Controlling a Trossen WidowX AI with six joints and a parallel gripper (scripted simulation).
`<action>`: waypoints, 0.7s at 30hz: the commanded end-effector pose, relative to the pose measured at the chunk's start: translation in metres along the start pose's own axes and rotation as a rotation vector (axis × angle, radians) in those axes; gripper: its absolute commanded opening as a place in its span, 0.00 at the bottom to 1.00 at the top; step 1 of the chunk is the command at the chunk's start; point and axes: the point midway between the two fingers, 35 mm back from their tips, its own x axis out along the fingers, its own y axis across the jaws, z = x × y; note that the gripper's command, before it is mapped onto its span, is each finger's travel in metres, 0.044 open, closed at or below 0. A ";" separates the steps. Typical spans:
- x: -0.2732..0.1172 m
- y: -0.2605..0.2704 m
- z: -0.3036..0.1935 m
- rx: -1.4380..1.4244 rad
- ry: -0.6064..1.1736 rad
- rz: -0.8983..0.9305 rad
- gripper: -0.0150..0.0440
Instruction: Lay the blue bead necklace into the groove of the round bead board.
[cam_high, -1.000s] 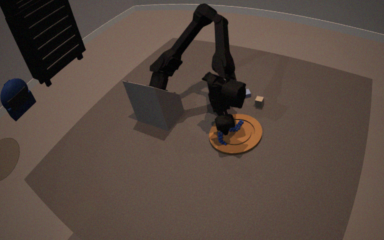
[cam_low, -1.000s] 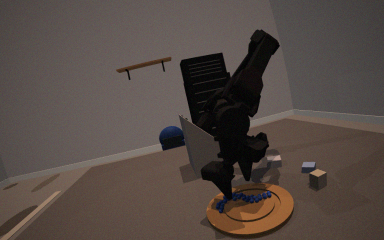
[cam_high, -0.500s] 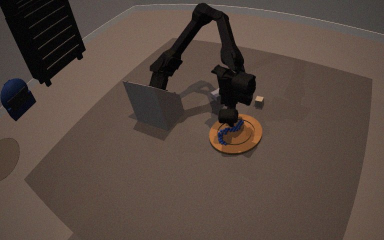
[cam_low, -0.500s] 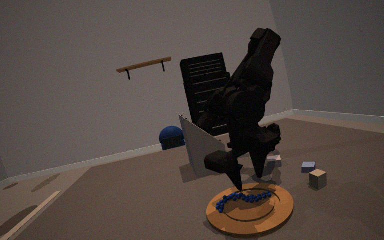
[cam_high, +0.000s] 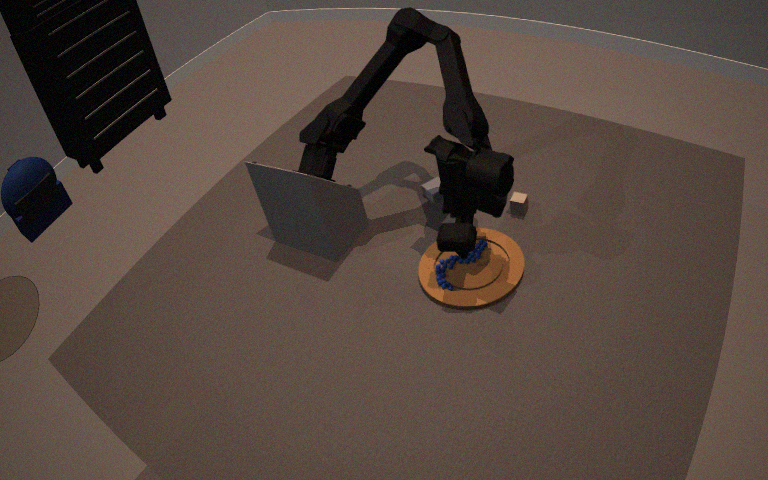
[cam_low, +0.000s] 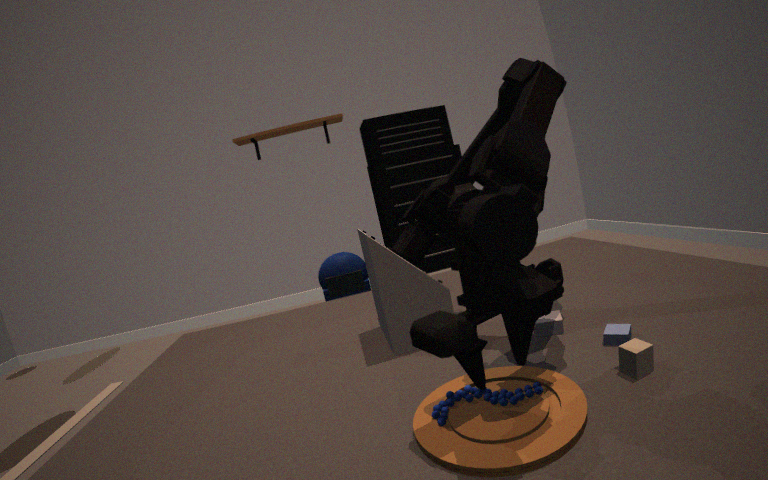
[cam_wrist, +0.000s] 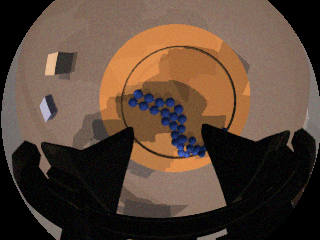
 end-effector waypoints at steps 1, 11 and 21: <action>0.005 0.000 0.000 0.004 0.001 0.002 0.78; 0.021 0.001 -0.001 0.007 0.003 0.004 0.78; 0.026 0.001 -0.001 0.004 0.005 0.003 0.60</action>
